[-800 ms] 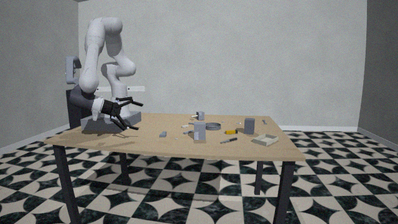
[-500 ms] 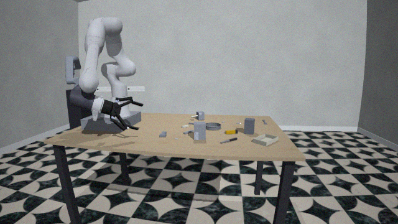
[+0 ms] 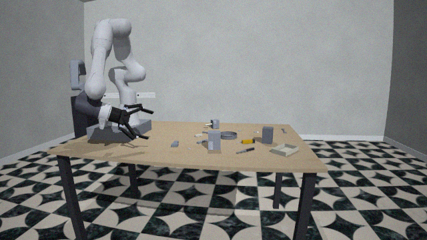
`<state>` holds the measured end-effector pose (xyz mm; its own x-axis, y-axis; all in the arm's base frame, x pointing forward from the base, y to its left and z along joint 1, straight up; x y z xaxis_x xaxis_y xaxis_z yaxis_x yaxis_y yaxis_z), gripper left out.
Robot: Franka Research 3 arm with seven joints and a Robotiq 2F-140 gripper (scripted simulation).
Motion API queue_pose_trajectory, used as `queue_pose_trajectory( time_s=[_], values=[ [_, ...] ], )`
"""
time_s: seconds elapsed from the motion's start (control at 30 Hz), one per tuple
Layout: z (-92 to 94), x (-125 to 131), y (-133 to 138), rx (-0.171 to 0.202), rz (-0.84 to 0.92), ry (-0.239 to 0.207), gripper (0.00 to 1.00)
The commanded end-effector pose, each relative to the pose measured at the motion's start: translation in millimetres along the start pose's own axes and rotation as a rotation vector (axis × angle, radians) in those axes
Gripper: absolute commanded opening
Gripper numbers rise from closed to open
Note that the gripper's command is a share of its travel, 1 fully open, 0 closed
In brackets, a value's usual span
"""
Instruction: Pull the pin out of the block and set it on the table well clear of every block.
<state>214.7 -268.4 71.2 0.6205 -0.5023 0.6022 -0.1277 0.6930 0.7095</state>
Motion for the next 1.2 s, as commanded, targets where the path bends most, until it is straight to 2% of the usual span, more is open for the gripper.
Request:
queue_pose_trajectory(
  time_s=[0.0,0.87,0.9,1.17],
  values=[
    [0.0,0.1,0.0,0.000,0.000,0.000,1.00],
    [0.0,0.1,0.0,0.000,0.000,0.000,1.00],
    [0.0,0.1,0.0,0.000,0.000,0.000,0.32],
    [0.0,0.1,0.0,0.000,0.000,0.000,0.32]
  ],
)
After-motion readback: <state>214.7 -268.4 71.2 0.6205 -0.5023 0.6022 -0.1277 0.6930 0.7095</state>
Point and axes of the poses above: the point where the finger pads meet when closed, its own z axis back along the fingers, its own y axis across the jaws, x = y × z, the point moved 5 cm from there along z, back along the fingers, and after that the axes turned 12 degrees about z, right-handed, at the moved point
